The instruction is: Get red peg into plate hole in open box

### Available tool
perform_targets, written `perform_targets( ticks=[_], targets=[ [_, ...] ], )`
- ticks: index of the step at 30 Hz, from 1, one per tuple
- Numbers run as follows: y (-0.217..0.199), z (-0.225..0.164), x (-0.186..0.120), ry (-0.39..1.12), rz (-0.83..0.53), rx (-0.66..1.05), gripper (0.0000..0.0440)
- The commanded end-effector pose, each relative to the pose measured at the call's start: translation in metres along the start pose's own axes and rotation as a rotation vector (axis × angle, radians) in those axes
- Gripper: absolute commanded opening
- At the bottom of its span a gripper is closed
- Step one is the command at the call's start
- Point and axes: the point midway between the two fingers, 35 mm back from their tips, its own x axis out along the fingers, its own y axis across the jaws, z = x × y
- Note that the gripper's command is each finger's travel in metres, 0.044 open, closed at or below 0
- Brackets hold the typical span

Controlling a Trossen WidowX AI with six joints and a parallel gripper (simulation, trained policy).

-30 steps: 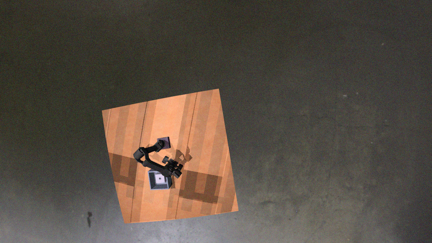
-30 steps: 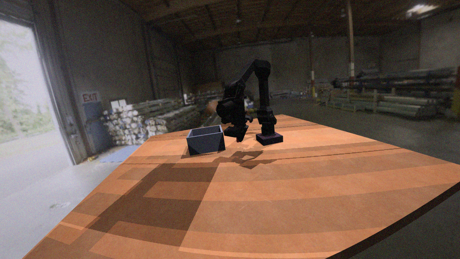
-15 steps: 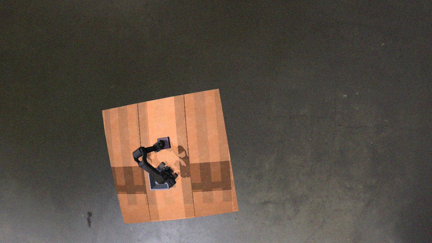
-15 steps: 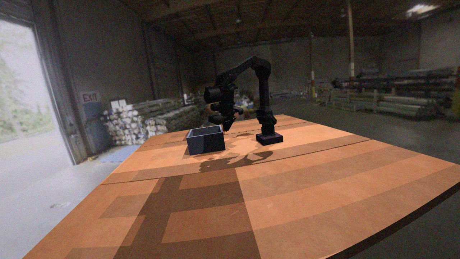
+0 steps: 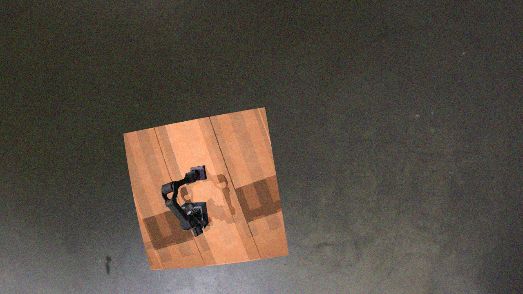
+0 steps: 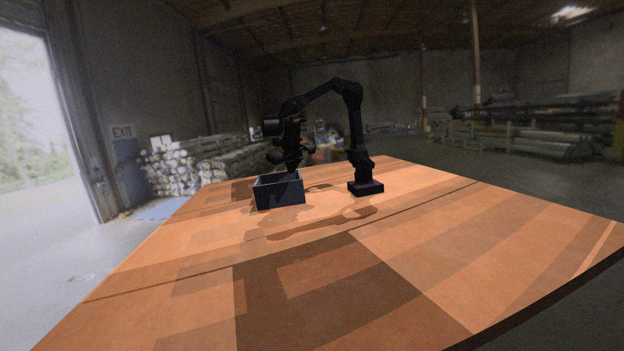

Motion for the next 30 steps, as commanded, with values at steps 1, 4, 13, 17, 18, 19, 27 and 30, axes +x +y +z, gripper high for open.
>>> perform_targets(
  ticks=[1, 4, 13, 17, 18, 19, 27, 30],
  targets=[
    [0.001, 0.014, 0.009, -0.008, -0.008, 0.007, 0.0000],
    [0.003, 0.027, 0.017, -0.008, -0.006, 0.012, 0.0001],
    [0.005, 0.053, 0.044, 0.022, 0.007, -0.021, 0.0005],
    [0.005, 0.058, 0.054, 0.043, 0.015, -0.051, 0.0000],
    [0.005, 0.059, 0.056, 0.048, 0.017, -0.059, 0.0000],
    [0.005, 0.060, 0.058, 0.053, 0.019, -0.068, 0.0000],
    [0.006, 0.058, 0.076, 0.100, 0.034, -0.142, 0.0001],
    [0.005, 0.057, 0.081, 0.118, 0.035, -0.165, 0.0029]
  ],
)
